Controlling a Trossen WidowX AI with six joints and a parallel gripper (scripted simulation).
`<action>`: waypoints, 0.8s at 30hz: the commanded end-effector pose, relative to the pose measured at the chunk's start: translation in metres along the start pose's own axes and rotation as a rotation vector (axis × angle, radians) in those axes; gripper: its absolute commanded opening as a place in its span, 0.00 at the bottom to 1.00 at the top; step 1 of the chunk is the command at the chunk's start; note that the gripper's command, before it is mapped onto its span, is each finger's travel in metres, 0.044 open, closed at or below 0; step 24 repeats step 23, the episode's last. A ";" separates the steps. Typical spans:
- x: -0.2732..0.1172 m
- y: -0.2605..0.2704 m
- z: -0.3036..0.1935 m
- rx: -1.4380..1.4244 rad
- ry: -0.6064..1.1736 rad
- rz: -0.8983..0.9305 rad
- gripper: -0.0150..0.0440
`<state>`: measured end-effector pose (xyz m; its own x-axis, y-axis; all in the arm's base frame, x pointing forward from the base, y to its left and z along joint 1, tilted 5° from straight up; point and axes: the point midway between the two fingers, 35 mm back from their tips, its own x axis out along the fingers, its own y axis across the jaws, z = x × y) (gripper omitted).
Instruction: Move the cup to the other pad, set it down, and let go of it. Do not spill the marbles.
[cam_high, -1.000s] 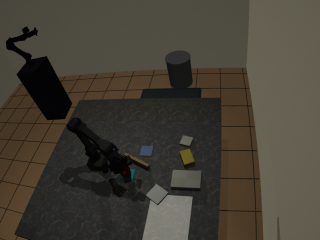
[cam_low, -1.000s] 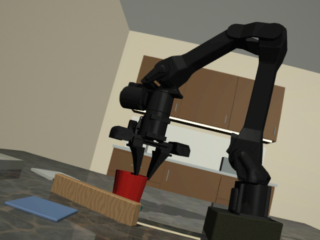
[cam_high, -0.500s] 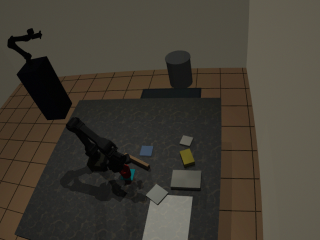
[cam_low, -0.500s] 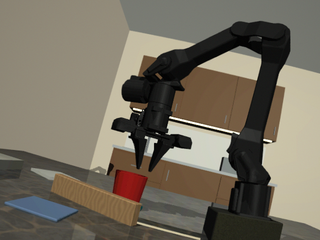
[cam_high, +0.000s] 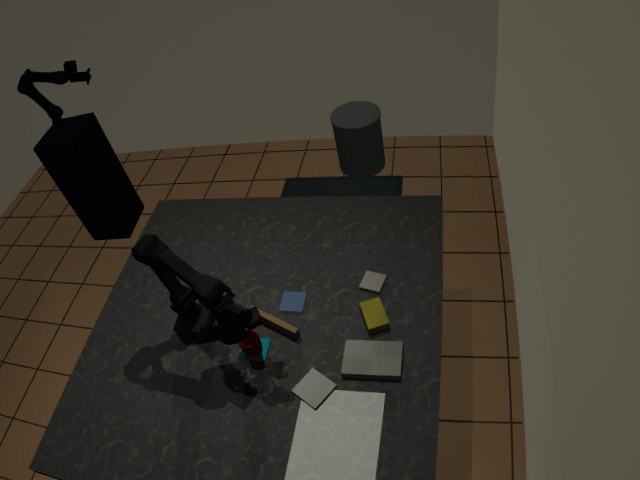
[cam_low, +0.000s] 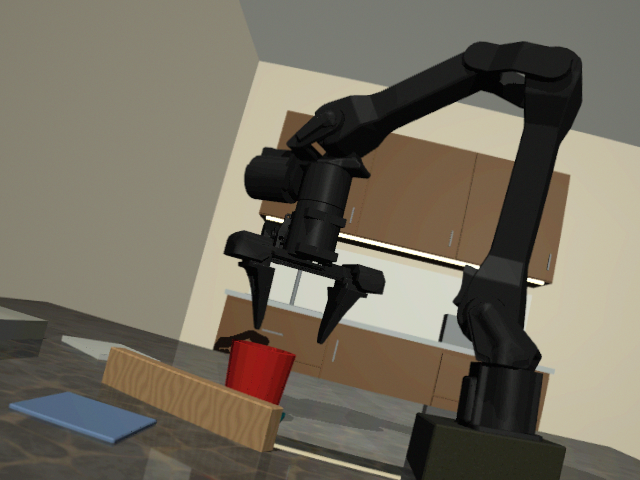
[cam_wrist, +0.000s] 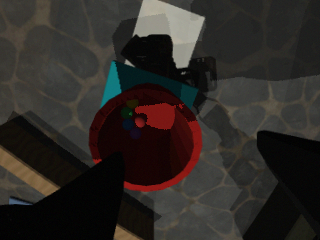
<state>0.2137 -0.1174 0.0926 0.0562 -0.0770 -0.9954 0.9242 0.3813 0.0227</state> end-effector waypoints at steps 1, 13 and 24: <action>-0.006 0.000 0.001 -0.001 -0.001 0.001 1.00; -0.048 0.001 0.002 -0.004 -0.002 0.006 1.00; -0.058 0.001 0.004 -0.003 -0.004 0.003 1.00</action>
